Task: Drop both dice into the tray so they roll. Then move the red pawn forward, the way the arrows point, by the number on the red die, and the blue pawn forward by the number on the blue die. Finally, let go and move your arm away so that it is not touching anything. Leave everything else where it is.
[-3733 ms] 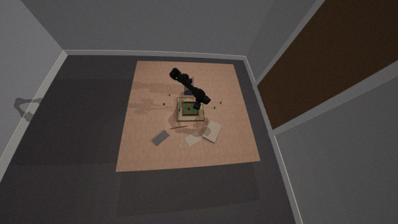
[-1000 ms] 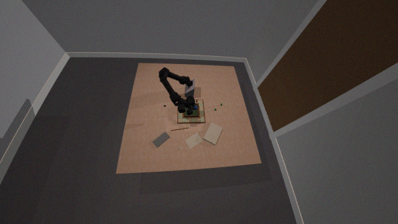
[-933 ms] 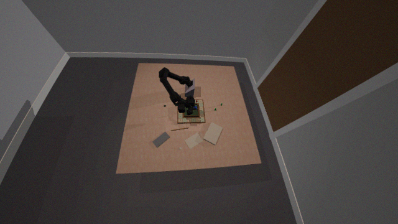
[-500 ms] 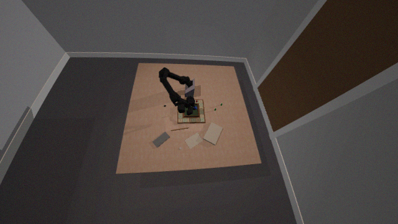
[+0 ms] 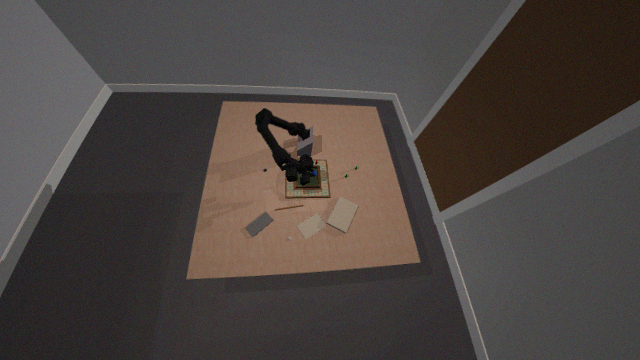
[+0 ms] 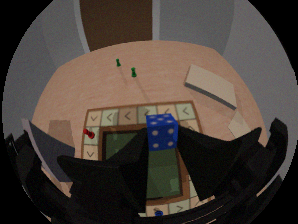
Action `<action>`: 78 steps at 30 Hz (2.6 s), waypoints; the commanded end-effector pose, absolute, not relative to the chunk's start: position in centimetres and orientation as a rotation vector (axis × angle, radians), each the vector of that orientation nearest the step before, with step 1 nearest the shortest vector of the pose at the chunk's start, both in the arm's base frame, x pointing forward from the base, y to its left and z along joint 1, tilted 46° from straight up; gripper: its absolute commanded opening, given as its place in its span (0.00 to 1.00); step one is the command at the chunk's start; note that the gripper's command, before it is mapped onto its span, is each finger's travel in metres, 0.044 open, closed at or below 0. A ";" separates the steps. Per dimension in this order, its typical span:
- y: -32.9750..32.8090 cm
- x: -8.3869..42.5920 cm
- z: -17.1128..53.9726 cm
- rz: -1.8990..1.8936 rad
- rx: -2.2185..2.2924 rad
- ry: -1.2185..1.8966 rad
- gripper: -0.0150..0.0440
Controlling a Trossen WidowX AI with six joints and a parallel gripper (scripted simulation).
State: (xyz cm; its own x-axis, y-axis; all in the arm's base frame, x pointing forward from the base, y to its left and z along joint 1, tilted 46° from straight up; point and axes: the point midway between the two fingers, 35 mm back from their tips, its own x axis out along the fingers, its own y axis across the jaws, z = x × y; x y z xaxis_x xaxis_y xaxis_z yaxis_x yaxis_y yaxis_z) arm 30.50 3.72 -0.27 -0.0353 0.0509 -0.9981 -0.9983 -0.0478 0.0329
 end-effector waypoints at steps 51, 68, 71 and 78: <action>6.5 19.0 -5.7 -0.305 -0.895 1.618 0.59; 5.4 15.6 -6.2 -0.659 -0.560 1.442 0.59; 5.4 15.6 -6.2 -0.659 -0.560 1.442 0.59; 5.3 15.7 -6.2 -0.659 -0.560 1.442 0.59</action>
